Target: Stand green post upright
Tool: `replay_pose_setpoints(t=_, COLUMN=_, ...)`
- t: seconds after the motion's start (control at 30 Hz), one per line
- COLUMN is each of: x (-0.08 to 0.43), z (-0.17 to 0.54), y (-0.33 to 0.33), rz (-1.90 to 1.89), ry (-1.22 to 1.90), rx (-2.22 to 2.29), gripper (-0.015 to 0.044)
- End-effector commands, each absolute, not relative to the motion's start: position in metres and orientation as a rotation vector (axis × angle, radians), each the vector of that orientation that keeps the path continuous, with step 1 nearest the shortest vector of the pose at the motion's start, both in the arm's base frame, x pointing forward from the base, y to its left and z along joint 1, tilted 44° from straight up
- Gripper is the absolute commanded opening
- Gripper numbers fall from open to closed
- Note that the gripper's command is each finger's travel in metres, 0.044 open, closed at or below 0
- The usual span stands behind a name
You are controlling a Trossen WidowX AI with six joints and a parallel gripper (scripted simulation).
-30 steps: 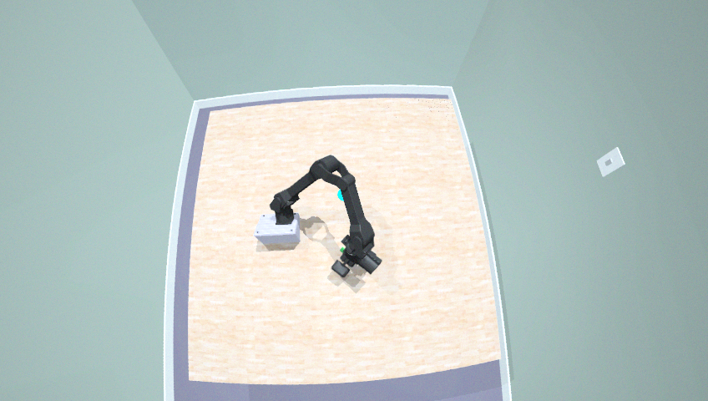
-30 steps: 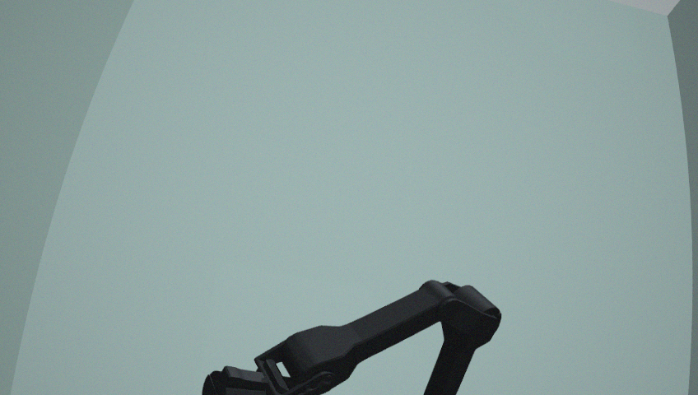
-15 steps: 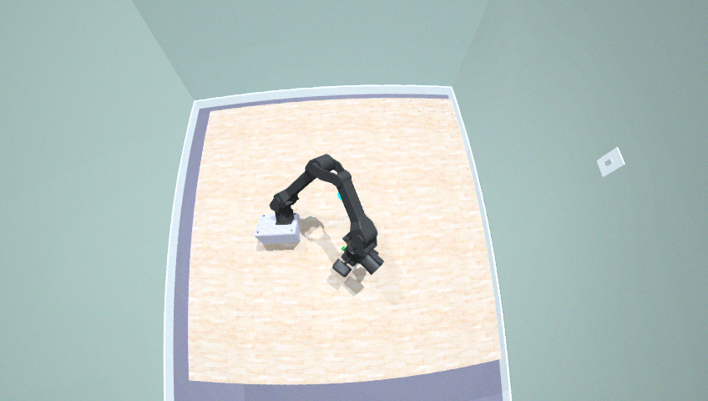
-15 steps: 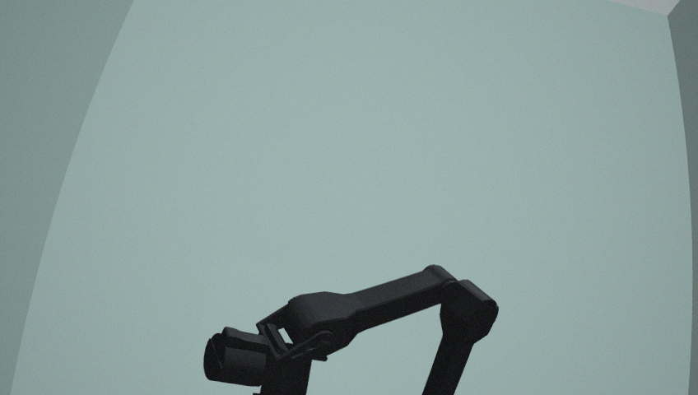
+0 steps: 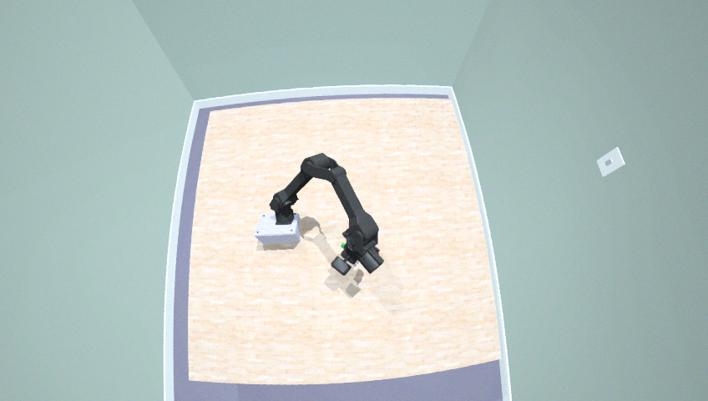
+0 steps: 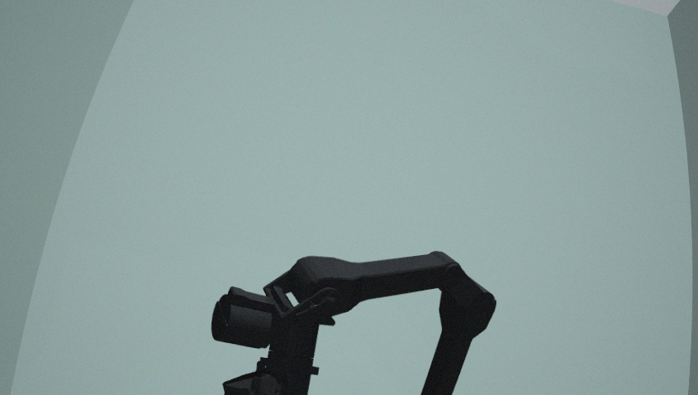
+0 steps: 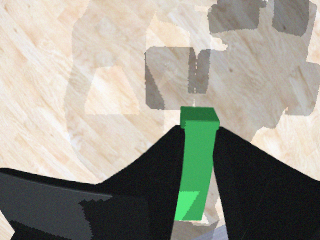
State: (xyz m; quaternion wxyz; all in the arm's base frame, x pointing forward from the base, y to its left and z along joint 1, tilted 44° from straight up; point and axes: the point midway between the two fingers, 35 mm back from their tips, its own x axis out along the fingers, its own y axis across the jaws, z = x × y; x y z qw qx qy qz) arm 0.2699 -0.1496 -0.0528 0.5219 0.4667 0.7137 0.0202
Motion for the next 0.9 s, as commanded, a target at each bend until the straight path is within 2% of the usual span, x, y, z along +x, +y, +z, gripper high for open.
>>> replay_pose_setpoints(t=0.0, x=0.270, z=-0.040, y=-0.160, rz=0.049, ry=1.704, rx=1.106, gripper=0.0023)
replay_pose_setpoints(t=0.87, x=0.284, z=0.018, y=-0.125, rz=0.100, ry=1.687, rx=1.044, gripper=0.0023)
